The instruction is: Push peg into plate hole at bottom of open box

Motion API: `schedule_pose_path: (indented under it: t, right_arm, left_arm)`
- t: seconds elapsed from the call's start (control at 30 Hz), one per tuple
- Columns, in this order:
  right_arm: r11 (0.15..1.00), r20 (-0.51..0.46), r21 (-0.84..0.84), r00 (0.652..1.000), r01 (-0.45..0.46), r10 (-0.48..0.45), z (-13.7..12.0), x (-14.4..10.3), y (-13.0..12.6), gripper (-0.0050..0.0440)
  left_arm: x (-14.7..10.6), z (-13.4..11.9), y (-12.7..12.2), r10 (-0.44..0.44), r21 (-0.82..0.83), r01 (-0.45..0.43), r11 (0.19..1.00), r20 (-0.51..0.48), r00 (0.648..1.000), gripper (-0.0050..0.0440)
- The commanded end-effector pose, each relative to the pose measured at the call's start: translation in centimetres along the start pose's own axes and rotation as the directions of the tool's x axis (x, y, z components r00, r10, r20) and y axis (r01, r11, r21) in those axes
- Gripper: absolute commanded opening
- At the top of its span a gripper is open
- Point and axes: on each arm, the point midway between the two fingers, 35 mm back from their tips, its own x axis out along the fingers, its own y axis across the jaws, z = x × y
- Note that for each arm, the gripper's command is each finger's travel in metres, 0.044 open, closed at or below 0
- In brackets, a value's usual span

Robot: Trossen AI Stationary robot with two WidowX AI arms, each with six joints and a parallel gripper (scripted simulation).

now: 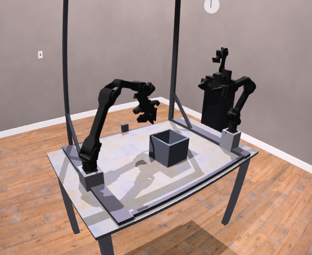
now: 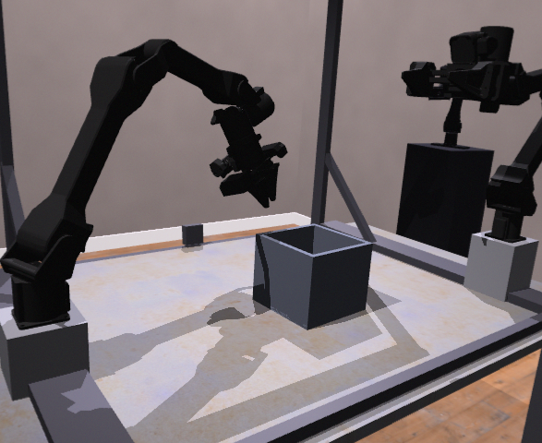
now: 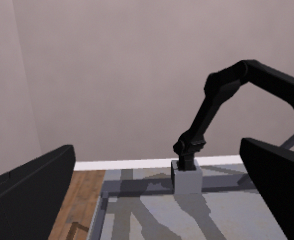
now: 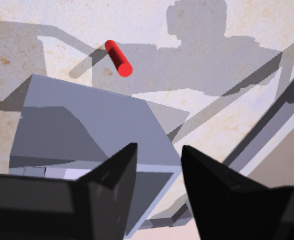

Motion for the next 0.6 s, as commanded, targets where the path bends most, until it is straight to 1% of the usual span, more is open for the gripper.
schedule_pose_path:
  t: [0.0,0.03,0.2,0.3,0.43,0.47,0.5,0.53,0.57]
  right_arm:
    - [0.987,-0.012,-0.141,0.997,-0.071,0.070,1.2,1.2,-0.5,0.0125]
    - [0.975,-0.012,-0.200,0.995,-0.101,0.100,2.0,2.1,-0.4,0.0125]
    - [0.901,-0.030,-0.387,0.980,-0.195,0.199,4.0,4.5,0.7,0.0125]
    - [0.868,-0.039,-0.443,0.972,-0.225,0.232,4.5,5.2,1.2,0.0125]
    - [0.863,-0.040,-0.447,0.970,-0.234,0.242,4.4,5.4,1.4,0.0125]
    - [0.870,-0.040,-0.437,0.971,-0.229,0.235,4.1,5.1,1.3,0.0125]
    - [0.894,-0.034,-0.399,0.978,-0.203,0.207,3.4,4.2,0.8,0.0125]
    - [0.905,-0.025,-0.382,0.981,-0.188,0.193,3.3,3.8,0.6,0.0125]
    - [0.899,-0.024,-0.386,0.977,-0.205,0.213,3.7,4.8,0.9,0.0125]
  left_arm:
    - [-0.2,0.1,-0.1,-0.006,0.002,0.006,1.000,0.005,1.000,0.0440]
    - [-0.2,0.1,-0.1,-0.006,0.002,0.006,1.000,0.005,1.000,0.0440]
    - [-0.2,0.1,-0.1,-0.006,0.002,0.006,1.000,0.005,1.000,0.0440]
    - [-0.2,0.1,-0.1,-0.006,0.002,0.006,1.000,0.005,1.000,0.0440]
    - [-0.2,0.1,-0.1,-0.006,0.002,0.006,1.000,0.005,1.000,0.0440]
    - [-0.2,0.1,-0.1,-0.006,0.002,0.006,1.000,0.005,1.000,0.0440]
    - [-0.2,0.1,-0.1,-0.006,0.002,0.006,1.000,0.005,1.000,0.0440]
    - [-0.2,0.1,-0.1,-0.006,0.002,0.006,1.000,0.005,1.000,0.0440]
    - [-0.2,0.1,-0.1,-0.006,0.002,0.006,1.000,0.005,1.000,0.0440]
